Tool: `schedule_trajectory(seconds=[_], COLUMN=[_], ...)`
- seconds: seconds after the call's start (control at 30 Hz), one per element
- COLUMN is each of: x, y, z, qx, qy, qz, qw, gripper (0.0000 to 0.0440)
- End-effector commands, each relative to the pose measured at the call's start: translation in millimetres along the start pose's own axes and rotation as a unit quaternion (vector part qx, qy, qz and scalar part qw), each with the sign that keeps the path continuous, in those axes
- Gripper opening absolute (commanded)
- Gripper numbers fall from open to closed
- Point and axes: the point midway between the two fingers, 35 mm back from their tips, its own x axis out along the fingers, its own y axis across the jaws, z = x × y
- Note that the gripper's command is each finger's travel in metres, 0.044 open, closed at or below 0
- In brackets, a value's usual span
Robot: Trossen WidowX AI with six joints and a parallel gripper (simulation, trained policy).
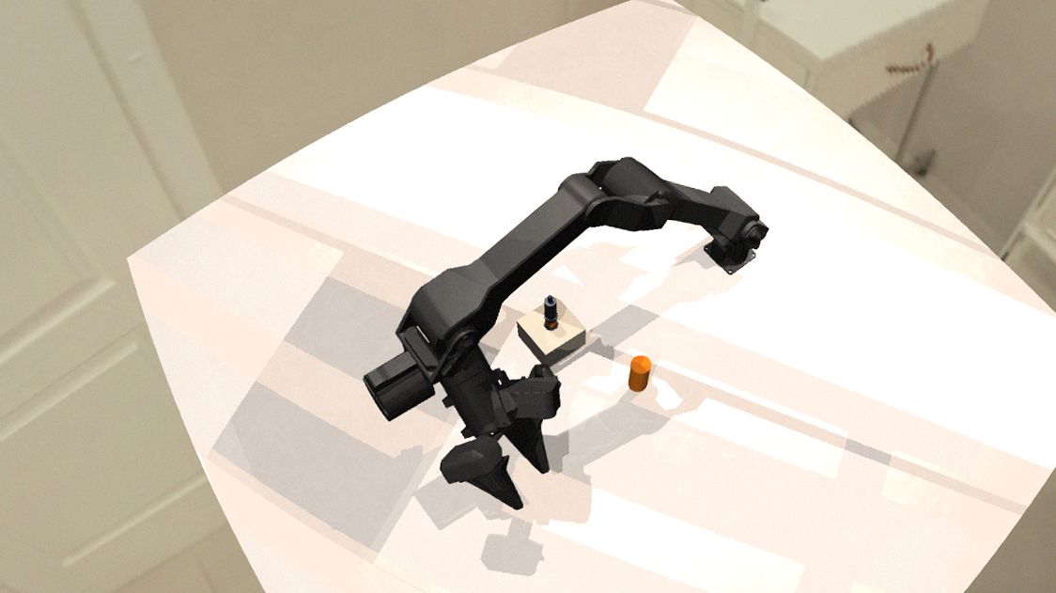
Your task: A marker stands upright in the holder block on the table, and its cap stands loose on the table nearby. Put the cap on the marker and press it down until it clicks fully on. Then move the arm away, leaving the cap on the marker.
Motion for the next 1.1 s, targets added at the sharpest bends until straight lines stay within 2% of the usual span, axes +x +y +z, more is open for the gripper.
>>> schedule_trajectory(seconds=[0.0, 0.17, 0.2, 1.07], x=[-1, -12, -14, -37], y=[0, 0, 0, 23], z=[1, 10, 12, 67], qx=[0.0, 0.009, 0.011, 0.013], qy=[0.002, 0.013, 0.015, 0.065], qz=[0.002, 0.011, 0.014, 0.105], qw=[1.0, 1.0, 1.0, 0.992], gripper=[0.0374, 0.0244, 0.0232, 0.0248])
